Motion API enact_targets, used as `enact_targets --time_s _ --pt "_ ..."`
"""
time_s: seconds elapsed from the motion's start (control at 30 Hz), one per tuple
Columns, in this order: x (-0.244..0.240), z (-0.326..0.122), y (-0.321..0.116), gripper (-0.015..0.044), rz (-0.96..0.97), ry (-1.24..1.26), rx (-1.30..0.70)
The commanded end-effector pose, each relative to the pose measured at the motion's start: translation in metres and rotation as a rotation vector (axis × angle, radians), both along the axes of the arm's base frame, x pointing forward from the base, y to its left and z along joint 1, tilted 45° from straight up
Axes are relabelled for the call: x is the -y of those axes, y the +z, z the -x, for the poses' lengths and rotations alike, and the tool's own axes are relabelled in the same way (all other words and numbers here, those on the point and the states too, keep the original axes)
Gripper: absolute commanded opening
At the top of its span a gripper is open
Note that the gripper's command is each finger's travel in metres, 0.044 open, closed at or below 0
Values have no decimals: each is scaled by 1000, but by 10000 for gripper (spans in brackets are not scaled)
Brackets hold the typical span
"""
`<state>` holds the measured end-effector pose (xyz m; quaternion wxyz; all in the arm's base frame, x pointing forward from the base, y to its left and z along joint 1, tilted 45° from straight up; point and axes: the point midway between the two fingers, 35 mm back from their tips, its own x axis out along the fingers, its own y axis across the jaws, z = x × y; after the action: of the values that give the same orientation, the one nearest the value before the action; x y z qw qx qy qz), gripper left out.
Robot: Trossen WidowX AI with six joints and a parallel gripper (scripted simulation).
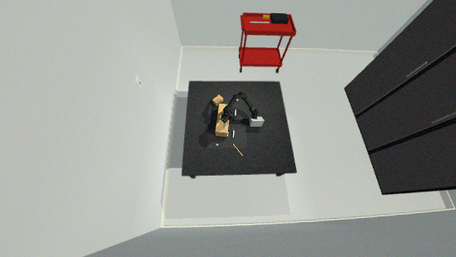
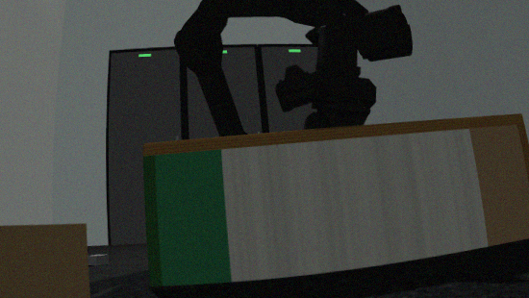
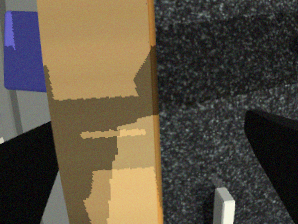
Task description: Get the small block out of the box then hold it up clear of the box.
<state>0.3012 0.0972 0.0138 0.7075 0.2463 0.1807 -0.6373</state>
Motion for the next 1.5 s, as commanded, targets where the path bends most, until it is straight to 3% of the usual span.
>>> enact_targets --time_s 0.0,1.47 --pt "6 0 -5 400 7 4 -5" --pt "54 1 31 400 7 -2 -2"
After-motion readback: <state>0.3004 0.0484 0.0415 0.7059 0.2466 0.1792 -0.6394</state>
